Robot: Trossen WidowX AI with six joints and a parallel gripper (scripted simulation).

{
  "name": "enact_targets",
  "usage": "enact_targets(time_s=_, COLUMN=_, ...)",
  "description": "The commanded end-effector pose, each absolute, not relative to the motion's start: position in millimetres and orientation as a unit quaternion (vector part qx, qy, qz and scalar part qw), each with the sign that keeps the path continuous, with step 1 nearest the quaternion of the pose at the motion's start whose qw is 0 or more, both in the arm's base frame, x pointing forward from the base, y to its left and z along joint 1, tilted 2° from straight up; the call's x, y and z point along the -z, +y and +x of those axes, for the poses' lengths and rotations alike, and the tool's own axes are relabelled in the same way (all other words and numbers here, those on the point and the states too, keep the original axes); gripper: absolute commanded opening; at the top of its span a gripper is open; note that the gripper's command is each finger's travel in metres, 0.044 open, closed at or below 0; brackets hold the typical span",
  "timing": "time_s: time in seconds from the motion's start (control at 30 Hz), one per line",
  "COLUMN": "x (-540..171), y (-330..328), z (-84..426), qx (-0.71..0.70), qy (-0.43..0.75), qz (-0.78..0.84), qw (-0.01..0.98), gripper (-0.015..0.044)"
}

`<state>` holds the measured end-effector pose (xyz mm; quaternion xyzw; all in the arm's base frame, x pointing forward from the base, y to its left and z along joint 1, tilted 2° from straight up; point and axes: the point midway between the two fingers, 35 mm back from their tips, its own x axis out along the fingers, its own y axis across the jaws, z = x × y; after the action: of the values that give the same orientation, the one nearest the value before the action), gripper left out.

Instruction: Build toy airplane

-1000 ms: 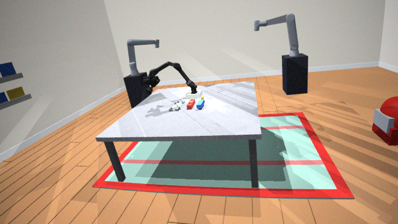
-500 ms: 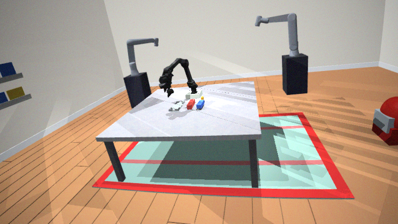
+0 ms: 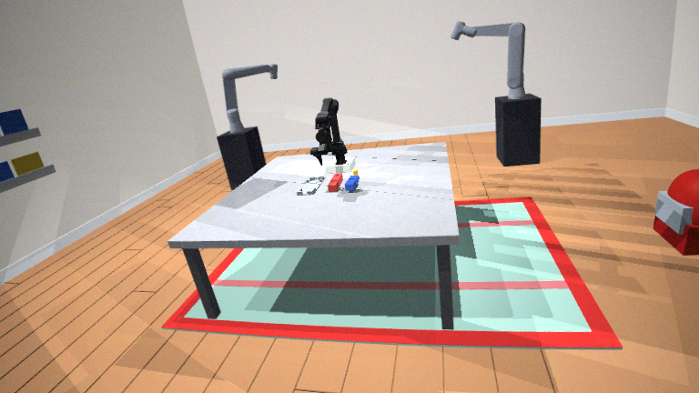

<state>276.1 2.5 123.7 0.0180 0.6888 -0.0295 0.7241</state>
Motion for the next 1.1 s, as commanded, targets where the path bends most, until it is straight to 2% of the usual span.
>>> enact_targets(time_s=0.0, x=-122.9, y=14.4, z=269.0, qx=-0.003, qy=0.69, qz=0.008, qw=0.724, gripper=0.044)
enact_targets(time_s=0.2, x=-120.7, y=14.4, z=269.3, qx=-0.003, qy=0.69, qz=0.008, qw=0.724, gripper=0.044)
enact_targets(time_s=0.37, x=-71.9, y=15.1, z=271.5, qx=-0.003, qy=0.69, qz=0.008, qw=0.724, gripper=0.044)
enact_targets(time_s=1.07, x=-46.0, y=15.6, z=273.3, qx=-0.003, qy=0.69, qz=0.008, qw=0.724, gripper=0.044)
